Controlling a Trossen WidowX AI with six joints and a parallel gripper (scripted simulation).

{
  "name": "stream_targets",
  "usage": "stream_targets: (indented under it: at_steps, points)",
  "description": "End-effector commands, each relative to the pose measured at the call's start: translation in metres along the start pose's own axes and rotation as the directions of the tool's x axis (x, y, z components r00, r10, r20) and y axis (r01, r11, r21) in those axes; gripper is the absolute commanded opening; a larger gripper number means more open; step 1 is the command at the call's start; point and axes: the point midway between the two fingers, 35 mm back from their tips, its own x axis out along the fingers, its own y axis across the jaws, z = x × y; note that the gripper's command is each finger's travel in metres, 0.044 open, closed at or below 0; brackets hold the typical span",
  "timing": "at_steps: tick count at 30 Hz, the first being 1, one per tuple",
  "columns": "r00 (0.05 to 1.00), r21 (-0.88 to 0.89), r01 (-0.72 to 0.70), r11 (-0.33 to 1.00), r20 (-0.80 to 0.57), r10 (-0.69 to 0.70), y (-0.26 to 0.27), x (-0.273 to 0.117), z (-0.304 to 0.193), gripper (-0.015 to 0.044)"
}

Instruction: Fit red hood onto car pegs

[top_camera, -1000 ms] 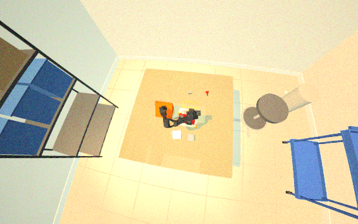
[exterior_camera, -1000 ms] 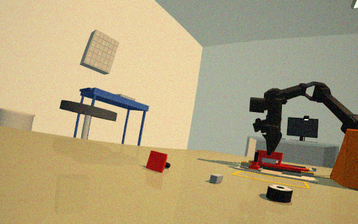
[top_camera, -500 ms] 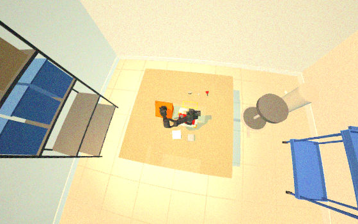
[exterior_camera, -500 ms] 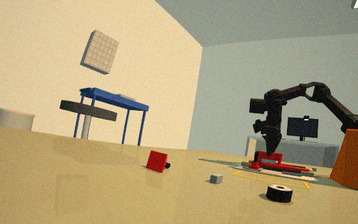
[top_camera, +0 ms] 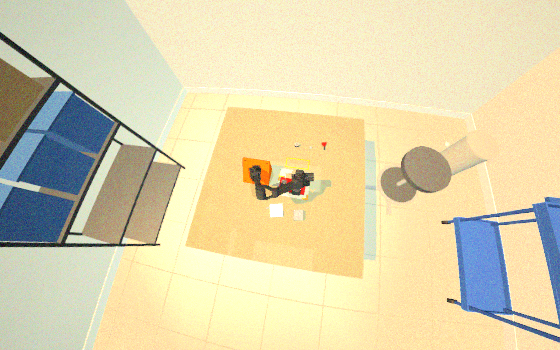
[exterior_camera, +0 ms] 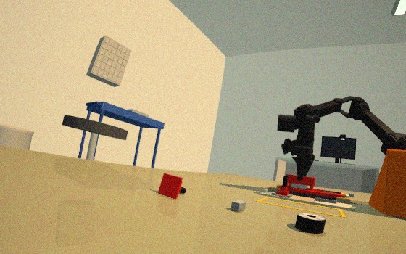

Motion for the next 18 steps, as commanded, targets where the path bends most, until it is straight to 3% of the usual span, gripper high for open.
stream_targets:
  at_steps: [1,18]
  points:
    - [1.000,0.005,0.000,1.000,0.003,0.000,-0.0001,-0.0026,0.0007,0.0000]
    - [1.000,0.005,0.005,1.000,0.003,-0.005,-0.0003,-0.0024,0.0009,0.0000]
